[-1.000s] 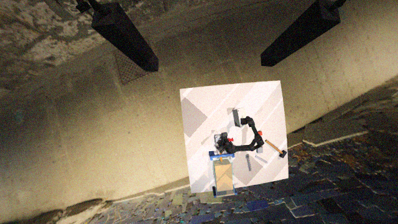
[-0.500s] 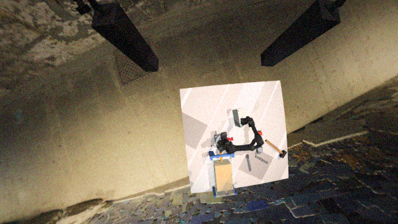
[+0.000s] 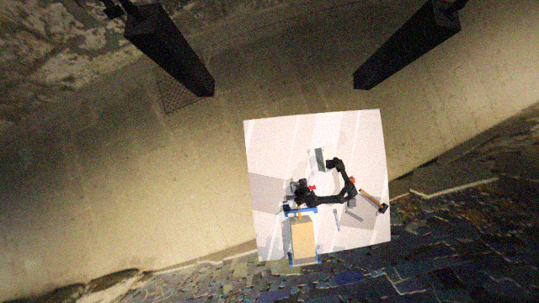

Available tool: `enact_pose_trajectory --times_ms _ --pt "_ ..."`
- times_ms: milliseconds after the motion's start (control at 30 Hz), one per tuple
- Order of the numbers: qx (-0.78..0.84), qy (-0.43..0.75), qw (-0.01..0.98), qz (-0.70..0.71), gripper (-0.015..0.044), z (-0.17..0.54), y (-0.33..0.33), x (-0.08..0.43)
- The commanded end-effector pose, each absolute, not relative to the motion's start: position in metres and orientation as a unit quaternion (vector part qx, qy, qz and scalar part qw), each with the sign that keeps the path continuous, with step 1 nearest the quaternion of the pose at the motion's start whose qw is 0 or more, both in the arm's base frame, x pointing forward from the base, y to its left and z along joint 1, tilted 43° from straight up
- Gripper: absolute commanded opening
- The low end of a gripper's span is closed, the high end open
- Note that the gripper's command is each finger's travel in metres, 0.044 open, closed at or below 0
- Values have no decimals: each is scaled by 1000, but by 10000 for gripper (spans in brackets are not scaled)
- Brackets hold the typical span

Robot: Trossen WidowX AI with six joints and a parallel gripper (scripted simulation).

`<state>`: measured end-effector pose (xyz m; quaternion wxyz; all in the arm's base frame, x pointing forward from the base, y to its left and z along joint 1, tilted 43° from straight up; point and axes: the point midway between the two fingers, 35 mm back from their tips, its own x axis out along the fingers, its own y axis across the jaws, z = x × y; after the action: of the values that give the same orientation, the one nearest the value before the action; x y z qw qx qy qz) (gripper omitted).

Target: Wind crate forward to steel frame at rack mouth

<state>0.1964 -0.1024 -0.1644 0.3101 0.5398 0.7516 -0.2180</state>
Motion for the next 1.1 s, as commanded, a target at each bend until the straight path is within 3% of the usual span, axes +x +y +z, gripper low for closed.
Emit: enact_pose_trajectory --times_ms 0,633,1067 --pt "536 754 305 -227 0 -167 -100 195" --pt "544 748 292 -243 0 -167 -99 197" --pt "548 746 296 -238 341 -164 -102 198"
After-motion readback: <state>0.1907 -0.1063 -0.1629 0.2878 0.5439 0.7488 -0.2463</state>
